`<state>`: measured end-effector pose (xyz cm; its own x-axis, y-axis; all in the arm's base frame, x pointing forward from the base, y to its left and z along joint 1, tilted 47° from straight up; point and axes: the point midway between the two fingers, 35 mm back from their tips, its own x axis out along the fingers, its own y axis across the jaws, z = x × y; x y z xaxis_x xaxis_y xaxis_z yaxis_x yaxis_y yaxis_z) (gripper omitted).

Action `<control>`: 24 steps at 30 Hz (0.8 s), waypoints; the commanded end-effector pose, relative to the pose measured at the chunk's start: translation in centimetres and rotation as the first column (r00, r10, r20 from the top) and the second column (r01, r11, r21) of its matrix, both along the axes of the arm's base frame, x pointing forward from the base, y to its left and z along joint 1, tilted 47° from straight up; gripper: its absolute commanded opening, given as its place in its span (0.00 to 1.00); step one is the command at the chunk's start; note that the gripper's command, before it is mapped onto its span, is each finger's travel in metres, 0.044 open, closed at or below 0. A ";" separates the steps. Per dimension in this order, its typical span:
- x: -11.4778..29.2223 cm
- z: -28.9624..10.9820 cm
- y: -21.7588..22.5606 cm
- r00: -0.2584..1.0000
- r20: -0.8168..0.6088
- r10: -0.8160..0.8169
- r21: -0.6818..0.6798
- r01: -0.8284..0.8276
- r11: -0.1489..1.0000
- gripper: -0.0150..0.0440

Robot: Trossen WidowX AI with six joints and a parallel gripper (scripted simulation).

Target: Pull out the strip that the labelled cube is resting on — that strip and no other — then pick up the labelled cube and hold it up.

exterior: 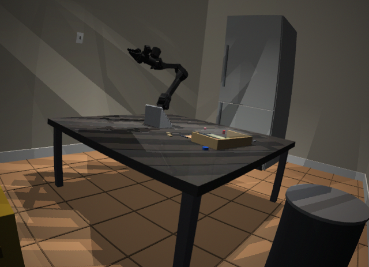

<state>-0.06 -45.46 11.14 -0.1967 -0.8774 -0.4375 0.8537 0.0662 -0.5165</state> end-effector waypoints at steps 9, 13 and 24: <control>19.2 -1.5 7.8 0.754 0.421 0.504 0.052 -0.575 0.817 0.93; 24.3 -1.7 12.6 0.593 0.557 0.581 0.064 -0.728 0.682 0.93; 32.3 -1.0 29.0 0.156 0.860 0.487 0.071 -0.979 0.190 0.93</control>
<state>31.18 -21.03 9.82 0.8729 -0.0655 -0.4836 0.2698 0.8904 0.3665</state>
